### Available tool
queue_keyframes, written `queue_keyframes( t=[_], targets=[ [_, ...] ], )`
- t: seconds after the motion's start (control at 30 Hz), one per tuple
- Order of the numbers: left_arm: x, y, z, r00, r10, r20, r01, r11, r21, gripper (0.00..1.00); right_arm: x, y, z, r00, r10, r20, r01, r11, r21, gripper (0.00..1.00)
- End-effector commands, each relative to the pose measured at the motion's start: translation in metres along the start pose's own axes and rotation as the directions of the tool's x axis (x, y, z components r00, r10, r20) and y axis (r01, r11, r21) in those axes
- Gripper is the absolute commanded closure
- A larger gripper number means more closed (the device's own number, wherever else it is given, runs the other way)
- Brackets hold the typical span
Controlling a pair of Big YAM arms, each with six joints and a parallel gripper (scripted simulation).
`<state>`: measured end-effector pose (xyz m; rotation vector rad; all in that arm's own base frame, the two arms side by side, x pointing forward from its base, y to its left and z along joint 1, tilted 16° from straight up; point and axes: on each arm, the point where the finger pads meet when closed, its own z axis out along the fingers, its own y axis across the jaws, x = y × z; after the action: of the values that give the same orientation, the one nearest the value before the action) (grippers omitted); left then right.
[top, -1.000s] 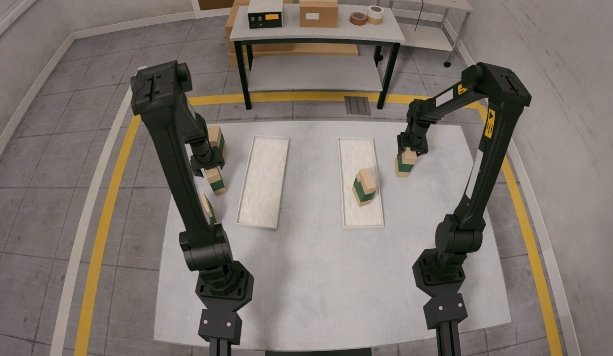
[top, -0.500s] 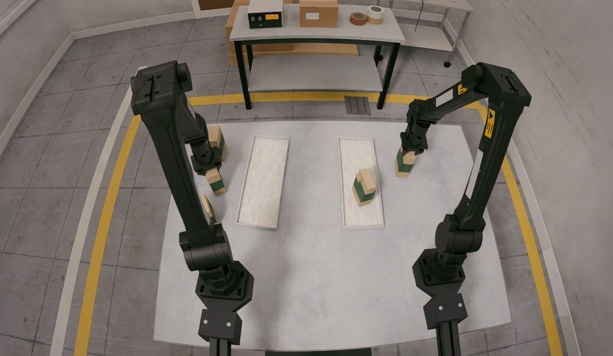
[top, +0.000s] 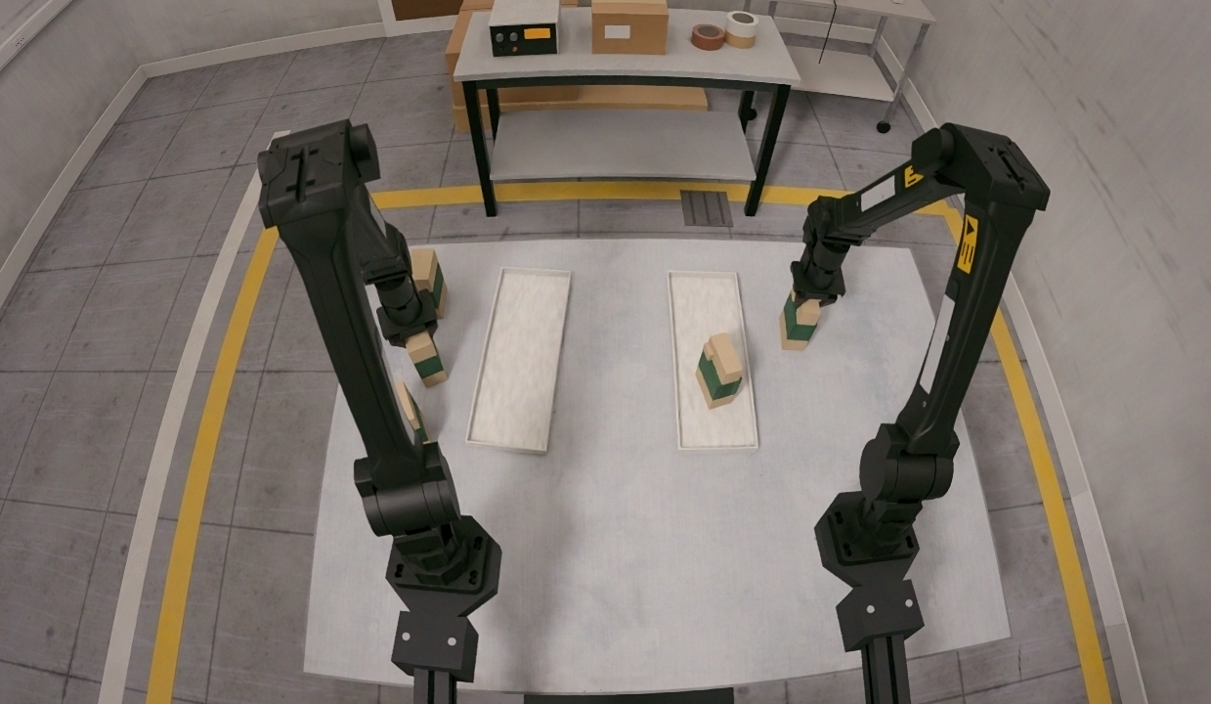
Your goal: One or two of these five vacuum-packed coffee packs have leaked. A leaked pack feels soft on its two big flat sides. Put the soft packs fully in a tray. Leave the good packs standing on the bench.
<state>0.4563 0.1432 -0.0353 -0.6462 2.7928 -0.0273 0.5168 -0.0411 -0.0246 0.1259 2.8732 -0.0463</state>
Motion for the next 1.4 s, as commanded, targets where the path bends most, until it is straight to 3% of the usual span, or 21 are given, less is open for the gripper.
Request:
queue_keyframes(
  t=[0.0, 0.23, 0.3, 0.33, 0.6, 0.63, 1.37],
  targets=[
    [-0.009, -0.002, -0.003, 1.000, 0.001, 0.018, -0.001, 1.000, 0.002, 0.77, -0.013, -0.001, -0.008, 1.000, 0.001, 0.029, -0.001, 1.000, -0.001, 0.77],
    [-0.009, -0.002, -0.003, 1.000, 0.001, 0.018, -0.001, 1.000, 0.002, 0.77, -0.013, -0.001, -0.008, 1.000, 0.001, 0.029, -0.001, 1.000, -0.001, 0.77],
    [-0.009, -0.002, -0.003, 1.000, 0.001, 0.018, -0.001, 1.000, 0.002, 0.77, -0.017, -0.005, -0.022, 0.999, 0.004, 0.040, -0.004, 1.000, -0.001, 0.77],
    [-0.009, -0.002, -0.003, 1.000, 0.001, 0.018, -0.001, 1.000, 0.002, 0.24, -0.016, -0.005, -0.023, 0.999, 0.004, 0.037, -0.003, 1.000, -0.001, 0.77],
    [-0.009, -0.002, -0.003, 1.000, 0.001, 0.018, -0.001, 1.000, 0.002, 0.24, -0.008, -0.003, -0.032, 1.000, 0.003, 0.025, -0.003, 1.000, -0.001, 0.77],
    [-0.009, -0.002, -0.003, 1.000, 0.001, 0.018, -0.001, 1.000, 0.002, 0.24, -0.018, -0.003, -0.038, 0.999, 0.004, 0.043, -0.003, 1.000, -0.001, 0.77],
    [-0.009, -0.002, -0.003, 1.000, 0.001, 0.018, -0.001, 1.000, 0.002, 0.24, -0.022, 0.000, -0.076, 0.999, 0.004, 0.053, -0.003, 1.000, -0.003, 0.77]
  ],
)
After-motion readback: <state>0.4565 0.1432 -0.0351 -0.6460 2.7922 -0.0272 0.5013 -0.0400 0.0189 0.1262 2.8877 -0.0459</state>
